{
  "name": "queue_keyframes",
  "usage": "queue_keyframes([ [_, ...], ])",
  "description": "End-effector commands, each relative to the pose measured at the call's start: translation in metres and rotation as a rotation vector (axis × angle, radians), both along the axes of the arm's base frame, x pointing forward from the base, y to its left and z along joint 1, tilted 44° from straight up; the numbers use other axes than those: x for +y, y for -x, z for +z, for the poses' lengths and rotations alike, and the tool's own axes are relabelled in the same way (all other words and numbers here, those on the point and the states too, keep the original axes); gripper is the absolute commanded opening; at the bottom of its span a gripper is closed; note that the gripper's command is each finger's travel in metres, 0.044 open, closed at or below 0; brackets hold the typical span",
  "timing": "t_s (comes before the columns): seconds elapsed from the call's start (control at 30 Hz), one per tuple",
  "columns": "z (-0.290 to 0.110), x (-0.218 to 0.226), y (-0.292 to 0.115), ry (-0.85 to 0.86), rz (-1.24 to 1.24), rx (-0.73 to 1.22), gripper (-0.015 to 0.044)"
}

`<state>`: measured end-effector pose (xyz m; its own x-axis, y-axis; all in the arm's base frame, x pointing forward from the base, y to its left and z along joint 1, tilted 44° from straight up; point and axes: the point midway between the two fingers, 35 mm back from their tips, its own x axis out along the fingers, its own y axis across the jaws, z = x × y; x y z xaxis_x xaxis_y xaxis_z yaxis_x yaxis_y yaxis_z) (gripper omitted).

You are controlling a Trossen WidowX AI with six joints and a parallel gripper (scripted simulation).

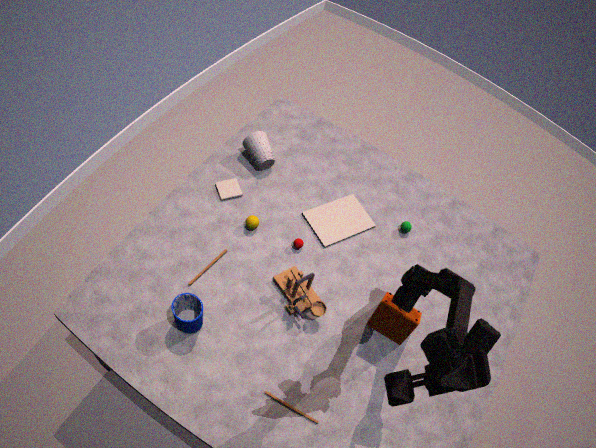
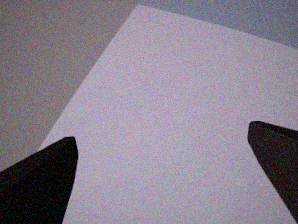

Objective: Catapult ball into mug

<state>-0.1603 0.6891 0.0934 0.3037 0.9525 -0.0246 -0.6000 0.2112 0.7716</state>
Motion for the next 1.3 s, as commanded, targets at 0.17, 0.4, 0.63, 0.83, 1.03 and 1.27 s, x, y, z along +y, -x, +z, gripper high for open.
queue_keyframes([
  [0.17, -0.018, 0.005, -0.061, 0.121, -0.084, -0.031, 0.0440],
  [0.4, -0.046, -0.005, -0.157, 0.314, -0.217, -0.058, 0.0440],
  [0.63, -0.072, -0.036, -0.248, 0.513, -0.347, -0.059, 0.0440],
  [0.83, -0.091, -0.077, -0.318, 0.686, -0.456, -0.039, 0.0440],
  [1.03, -0.108, -0.132, -0.379, 0.863, -0.552, -0.003, 0.0440],
  [1.27, -0.127, -0.206, -0.432, 1.072, -0.638, 0.058, 0.0440],
])
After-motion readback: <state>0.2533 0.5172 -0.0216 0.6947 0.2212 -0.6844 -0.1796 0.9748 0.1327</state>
